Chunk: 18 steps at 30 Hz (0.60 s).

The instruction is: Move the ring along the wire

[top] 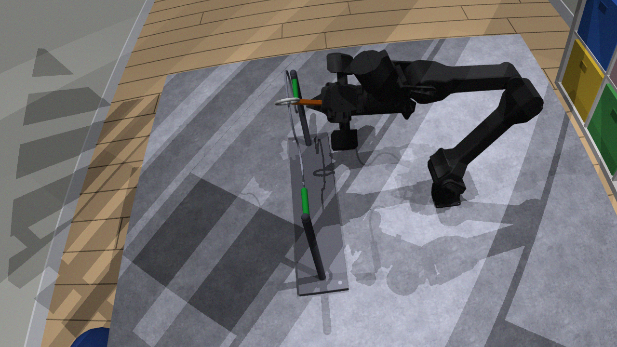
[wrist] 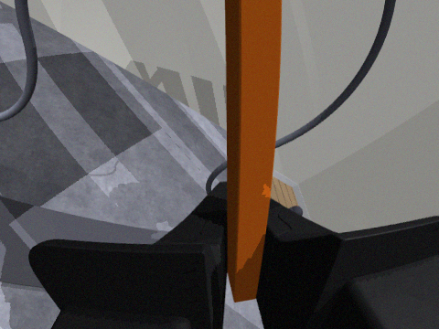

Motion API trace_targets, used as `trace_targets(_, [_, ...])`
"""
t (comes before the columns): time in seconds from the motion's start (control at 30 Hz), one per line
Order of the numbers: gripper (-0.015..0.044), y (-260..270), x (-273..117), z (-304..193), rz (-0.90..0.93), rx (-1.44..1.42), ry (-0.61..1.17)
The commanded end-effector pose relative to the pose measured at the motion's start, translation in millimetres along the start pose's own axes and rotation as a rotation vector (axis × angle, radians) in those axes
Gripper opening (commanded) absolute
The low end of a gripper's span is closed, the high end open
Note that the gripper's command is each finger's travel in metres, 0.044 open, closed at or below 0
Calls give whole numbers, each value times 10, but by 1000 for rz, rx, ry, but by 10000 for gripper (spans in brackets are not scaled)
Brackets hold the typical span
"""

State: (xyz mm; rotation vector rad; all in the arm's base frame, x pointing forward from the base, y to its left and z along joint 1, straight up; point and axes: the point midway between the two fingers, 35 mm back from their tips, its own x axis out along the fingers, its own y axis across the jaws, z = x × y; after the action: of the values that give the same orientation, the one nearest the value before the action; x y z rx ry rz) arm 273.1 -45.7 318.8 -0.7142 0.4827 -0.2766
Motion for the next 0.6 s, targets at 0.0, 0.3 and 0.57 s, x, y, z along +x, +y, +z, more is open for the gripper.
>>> trace_targets(0.0, [-150,-17,-8,-6,-29,-43,-7])
trace_targets(0.3, [-150,-69,-5,-1,-101,-153,-22])
trace_targets(0.57, [-150,-114,-6,9,-165,-251,-34])
